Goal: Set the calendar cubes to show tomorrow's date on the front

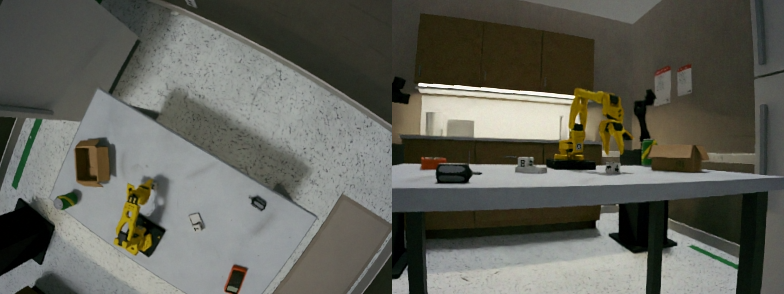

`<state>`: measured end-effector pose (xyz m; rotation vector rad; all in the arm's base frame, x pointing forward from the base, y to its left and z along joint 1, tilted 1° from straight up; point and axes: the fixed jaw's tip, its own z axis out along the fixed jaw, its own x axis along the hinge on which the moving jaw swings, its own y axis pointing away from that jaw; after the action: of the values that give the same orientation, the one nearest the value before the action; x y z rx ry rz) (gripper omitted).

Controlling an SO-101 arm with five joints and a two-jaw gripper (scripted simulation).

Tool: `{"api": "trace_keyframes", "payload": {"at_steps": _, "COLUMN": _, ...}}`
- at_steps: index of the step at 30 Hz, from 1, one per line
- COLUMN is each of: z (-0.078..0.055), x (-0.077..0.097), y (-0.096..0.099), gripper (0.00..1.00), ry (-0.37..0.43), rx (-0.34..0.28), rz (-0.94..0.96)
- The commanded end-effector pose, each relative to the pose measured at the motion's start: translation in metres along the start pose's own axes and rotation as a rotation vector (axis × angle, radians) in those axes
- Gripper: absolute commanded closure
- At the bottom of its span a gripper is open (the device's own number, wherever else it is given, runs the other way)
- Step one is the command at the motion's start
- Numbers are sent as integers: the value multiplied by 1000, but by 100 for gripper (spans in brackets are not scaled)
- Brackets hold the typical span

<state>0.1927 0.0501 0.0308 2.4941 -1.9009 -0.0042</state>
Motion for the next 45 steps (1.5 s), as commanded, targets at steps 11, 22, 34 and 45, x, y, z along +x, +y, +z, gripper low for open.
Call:
{"api": "trace_keyframes", "payload": {"at_steps": 11, "z": -15, "x": -1, "y": -1, "gripper": 64, "ry": -1, "rx": 19, "rz": 1}}
{"api": "trace_keyframes", "payload": {"at_steps": 22, "z": -15, "x": -1, "y": -1, "gripper": 64, "ry": -1, "rx": 19, "rz": 1}}
{"api": "trace_keyframes", "payload": {"at_steps": 34, "z": -29, "x": -1, "y": -6, "gripper": 64, "ry": -1, "rx": 101, "rz": 1}}
{"api": "trace_keyframes", "payload": {"at_steps": 45, "z": -76, "x": -1, "y": -16, "gripper": 65, "ry": 0, "rx": 360, "rz": 2}}
